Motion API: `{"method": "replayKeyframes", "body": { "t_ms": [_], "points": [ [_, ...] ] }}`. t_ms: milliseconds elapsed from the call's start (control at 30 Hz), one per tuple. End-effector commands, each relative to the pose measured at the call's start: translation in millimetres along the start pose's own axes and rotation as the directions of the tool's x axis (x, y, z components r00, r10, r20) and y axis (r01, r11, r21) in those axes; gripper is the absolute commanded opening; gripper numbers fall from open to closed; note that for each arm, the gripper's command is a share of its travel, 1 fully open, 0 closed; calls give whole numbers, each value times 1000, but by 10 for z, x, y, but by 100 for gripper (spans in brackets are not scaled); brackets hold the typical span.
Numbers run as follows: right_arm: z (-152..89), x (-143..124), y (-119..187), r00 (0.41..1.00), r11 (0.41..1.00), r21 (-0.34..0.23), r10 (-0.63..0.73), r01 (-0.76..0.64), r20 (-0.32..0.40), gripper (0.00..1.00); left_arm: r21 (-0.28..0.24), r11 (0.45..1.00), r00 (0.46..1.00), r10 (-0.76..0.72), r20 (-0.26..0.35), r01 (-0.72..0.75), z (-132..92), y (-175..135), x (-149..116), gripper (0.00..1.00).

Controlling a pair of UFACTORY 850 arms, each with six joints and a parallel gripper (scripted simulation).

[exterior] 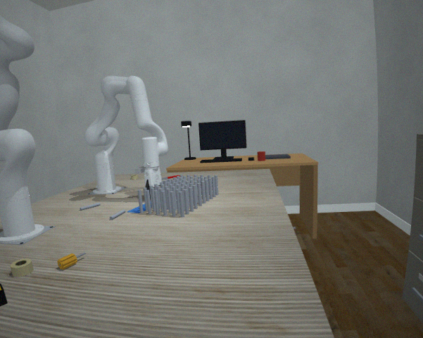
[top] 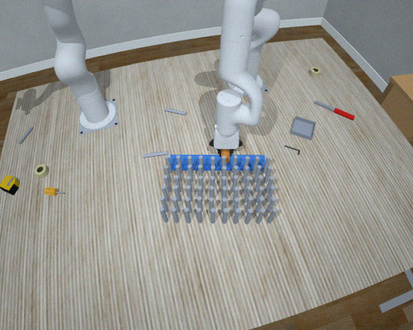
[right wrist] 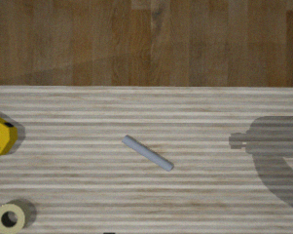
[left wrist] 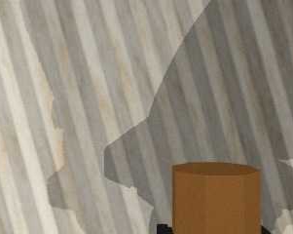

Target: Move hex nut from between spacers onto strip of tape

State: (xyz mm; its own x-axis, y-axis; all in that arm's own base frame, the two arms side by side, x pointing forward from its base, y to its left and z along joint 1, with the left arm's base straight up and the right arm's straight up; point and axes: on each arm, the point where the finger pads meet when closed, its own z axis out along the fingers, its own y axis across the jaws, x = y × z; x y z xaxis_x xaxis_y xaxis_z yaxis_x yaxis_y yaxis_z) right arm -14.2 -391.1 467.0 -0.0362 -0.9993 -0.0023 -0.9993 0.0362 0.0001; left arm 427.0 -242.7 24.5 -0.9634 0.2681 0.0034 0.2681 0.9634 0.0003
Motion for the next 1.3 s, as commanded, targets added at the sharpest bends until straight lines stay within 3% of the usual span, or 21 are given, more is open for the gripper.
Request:
{"method": "replayKeyframes", "body": {
  "t_ms": [0,767,1267],
  "points": [
    [-10,5,0,1000,1000,0,0,0,-2,100,0,1000,1000,0,2,0,-6,-2,-7,0],
    [-10,5,0,1000,1000,0,0,0,-2,100,0,1000,1000,0,1,0,-5,25,140,0],
    [-10,5,0,1000,1000,0,0,0,-2,100,0,1000,1000,0,1,0,-3,73,405,0]
  ]
}}
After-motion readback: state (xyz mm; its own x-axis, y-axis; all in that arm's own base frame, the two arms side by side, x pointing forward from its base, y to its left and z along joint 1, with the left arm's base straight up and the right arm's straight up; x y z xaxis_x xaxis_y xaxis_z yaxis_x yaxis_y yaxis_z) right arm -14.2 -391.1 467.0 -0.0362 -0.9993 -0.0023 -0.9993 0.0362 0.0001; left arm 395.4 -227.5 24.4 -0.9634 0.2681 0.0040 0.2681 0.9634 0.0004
